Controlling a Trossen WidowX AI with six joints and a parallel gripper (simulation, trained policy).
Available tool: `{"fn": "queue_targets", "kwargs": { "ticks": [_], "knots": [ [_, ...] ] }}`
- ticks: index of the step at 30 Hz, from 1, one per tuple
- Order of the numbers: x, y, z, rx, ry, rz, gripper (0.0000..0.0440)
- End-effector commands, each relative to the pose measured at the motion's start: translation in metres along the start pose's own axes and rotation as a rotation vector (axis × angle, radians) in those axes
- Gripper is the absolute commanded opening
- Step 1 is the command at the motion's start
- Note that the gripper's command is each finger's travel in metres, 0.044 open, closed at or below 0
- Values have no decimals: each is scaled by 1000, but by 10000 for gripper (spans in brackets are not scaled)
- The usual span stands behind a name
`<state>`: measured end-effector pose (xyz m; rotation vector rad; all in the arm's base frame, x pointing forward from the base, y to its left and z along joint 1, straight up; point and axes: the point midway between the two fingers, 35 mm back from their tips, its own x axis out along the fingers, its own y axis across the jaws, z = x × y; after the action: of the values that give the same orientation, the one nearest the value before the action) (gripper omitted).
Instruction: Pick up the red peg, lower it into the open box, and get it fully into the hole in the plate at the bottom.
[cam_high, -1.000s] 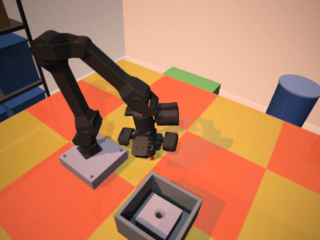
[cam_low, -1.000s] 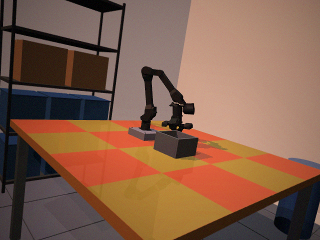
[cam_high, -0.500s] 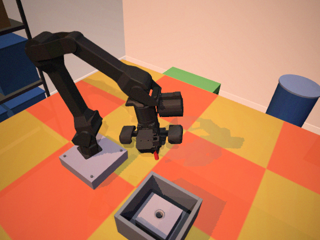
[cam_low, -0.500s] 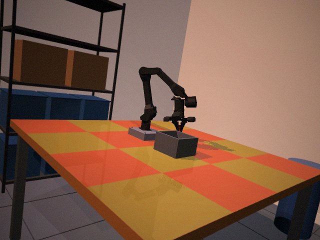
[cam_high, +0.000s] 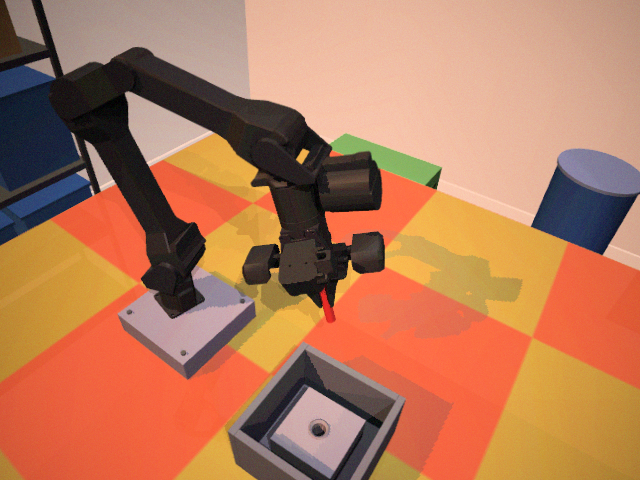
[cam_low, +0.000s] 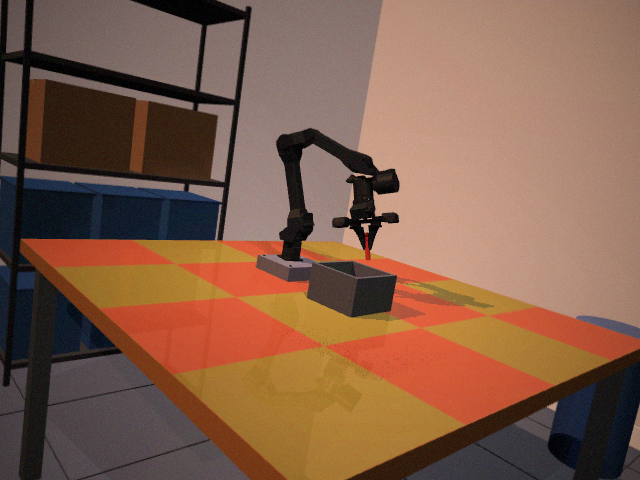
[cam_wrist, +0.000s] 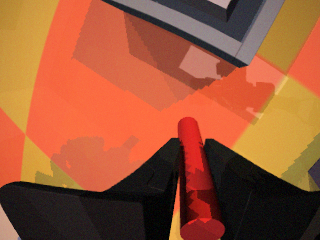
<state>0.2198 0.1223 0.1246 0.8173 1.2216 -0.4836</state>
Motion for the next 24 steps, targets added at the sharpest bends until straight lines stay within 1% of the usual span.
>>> {"fn": "queue_targets", "kwargs": {
  "ticks": [1,12,24],
  "knots": [
    [-5,4,17,10,-32,2,0],
    [-5,8,65,73,-91,-11,0],
    [7,5,106,141,-121,-33,2]
  ]
}}
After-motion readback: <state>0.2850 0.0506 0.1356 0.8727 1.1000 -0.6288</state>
